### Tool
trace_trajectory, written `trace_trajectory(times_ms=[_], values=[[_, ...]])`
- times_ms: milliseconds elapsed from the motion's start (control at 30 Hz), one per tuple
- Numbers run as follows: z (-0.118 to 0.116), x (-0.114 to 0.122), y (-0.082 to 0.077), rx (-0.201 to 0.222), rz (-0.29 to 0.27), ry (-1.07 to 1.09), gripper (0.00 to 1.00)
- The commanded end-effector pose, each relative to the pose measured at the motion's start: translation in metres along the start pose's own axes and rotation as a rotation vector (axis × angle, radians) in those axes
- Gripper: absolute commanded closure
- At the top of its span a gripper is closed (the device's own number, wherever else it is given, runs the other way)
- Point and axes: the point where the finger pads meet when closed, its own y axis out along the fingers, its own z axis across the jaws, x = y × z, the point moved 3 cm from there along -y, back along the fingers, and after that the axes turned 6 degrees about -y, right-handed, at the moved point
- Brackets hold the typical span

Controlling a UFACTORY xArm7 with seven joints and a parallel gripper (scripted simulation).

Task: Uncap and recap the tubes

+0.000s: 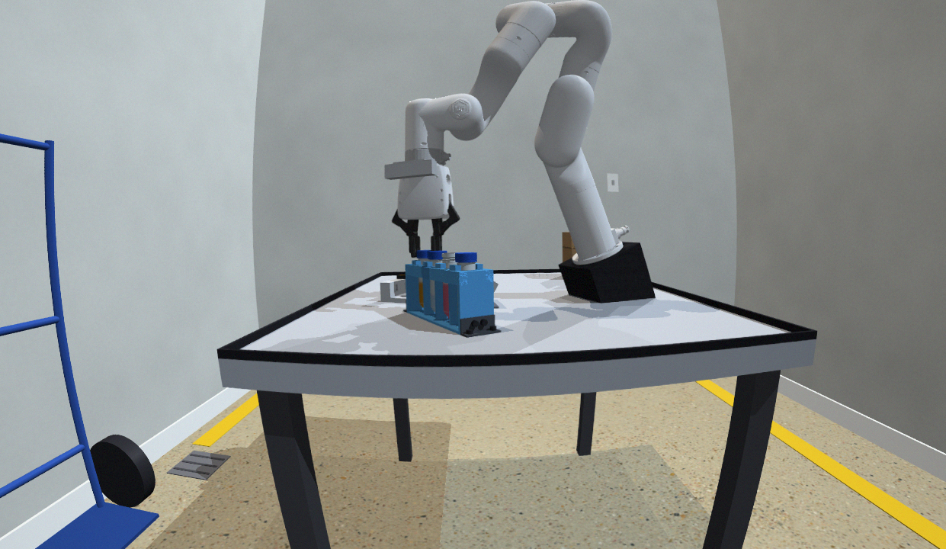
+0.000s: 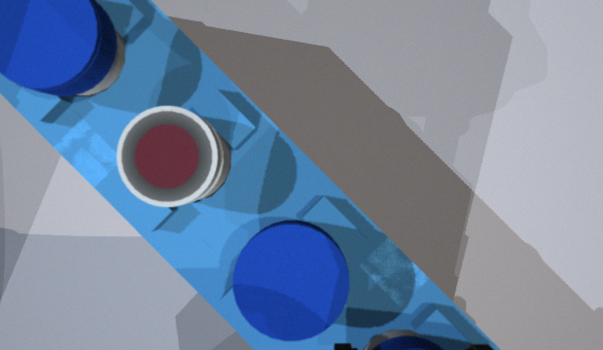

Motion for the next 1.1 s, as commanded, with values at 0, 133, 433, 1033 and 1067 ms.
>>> trace_trajectory(times_ms=[0,133,433,1033,1067], values=[[0.0008,-0.0006,-0.0005,0.002,0.001,0.000,1.00],[0.0008,-0.0006,-0.0004,0.002,0.001,0.000,1.00],[0.0008,-0.0007,-0.0006,0.003,0.001,-0.350,1.00],[0.0009,-0.0007,-0.0011,0.003,0.000,-1.075,1.00],[0.0009,-0.0007,-0.0011,0.003,-0.002,-1.111,1.00]])
